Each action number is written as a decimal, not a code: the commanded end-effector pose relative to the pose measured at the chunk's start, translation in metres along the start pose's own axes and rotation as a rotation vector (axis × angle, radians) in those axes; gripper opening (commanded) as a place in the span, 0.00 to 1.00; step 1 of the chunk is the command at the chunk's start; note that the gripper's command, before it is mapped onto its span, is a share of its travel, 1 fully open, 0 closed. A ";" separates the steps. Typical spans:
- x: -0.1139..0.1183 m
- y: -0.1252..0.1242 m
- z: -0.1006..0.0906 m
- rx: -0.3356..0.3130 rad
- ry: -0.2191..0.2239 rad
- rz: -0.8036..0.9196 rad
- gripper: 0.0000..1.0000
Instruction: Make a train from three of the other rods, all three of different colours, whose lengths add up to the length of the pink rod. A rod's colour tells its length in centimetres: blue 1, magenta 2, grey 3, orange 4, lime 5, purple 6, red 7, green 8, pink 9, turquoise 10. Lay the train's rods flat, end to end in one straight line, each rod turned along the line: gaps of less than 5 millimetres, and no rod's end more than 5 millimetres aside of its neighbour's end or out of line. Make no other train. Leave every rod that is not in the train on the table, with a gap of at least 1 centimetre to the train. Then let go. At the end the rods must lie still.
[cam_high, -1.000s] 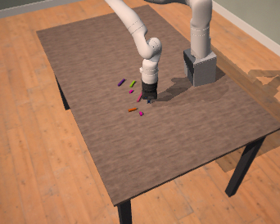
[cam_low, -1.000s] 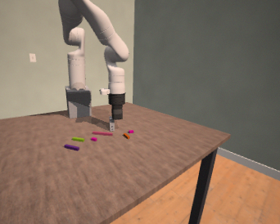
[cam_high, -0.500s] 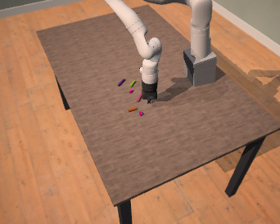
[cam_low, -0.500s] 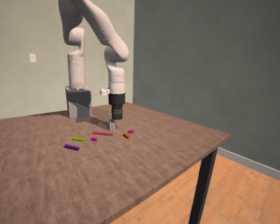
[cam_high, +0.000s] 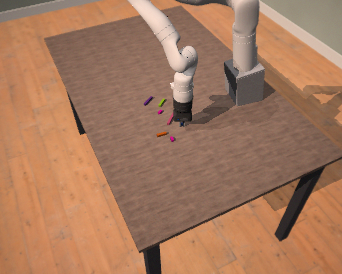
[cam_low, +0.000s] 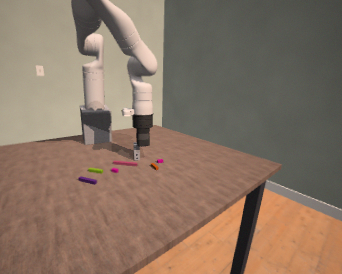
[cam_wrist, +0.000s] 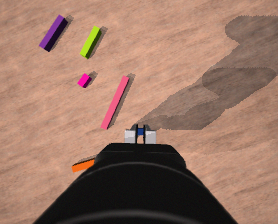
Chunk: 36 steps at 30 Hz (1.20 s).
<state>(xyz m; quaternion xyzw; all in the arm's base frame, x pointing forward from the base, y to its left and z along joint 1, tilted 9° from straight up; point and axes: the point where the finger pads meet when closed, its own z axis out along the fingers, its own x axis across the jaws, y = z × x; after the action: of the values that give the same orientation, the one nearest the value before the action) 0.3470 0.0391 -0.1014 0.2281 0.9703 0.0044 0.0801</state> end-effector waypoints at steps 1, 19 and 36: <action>0.000 0.000 0.000 -0.001 -0.001 0.000 0.24; 0.000 0.000 0.000 -0.001 -0.001 0.000 0.54; 0.000 0.000 -0.013 -0.001 -0.001 0.000 0.54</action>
<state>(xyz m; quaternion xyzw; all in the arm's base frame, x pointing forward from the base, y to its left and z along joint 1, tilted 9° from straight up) 0.3424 0.0404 -0.0958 0.2286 0.9706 0.0043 0.0753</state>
